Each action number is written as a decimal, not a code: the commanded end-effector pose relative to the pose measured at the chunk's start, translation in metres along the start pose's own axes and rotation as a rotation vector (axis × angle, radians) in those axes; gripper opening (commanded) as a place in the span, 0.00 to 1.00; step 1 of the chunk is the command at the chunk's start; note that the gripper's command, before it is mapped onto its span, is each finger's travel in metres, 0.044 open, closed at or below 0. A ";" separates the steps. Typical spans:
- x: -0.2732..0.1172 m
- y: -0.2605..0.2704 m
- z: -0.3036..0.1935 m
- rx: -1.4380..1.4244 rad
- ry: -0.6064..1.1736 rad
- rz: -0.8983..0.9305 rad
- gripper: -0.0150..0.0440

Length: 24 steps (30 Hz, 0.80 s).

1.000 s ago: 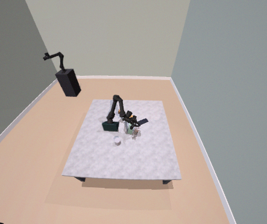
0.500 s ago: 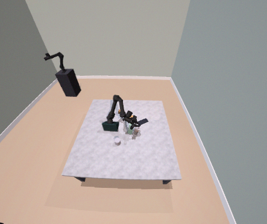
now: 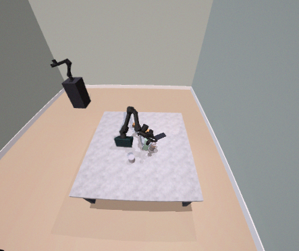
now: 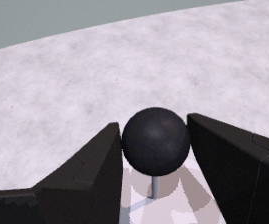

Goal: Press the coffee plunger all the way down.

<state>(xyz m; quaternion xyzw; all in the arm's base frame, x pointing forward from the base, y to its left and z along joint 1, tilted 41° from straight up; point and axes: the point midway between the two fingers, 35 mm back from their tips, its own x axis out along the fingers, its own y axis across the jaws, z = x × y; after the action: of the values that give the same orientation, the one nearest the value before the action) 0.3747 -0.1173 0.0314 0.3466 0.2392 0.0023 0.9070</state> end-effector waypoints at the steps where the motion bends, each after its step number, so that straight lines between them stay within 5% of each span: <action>1: 0.006 0.000 -0.017 0.015 0.049 -0.001 0.47; 24: 0.008 0.000 -0.016 0.015 0.049 -0.001 0.47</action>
<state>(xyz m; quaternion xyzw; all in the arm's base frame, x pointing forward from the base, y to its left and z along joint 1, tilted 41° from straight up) 0.3773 -0.1174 0.0308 0.3470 0.2397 0.0024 0.9067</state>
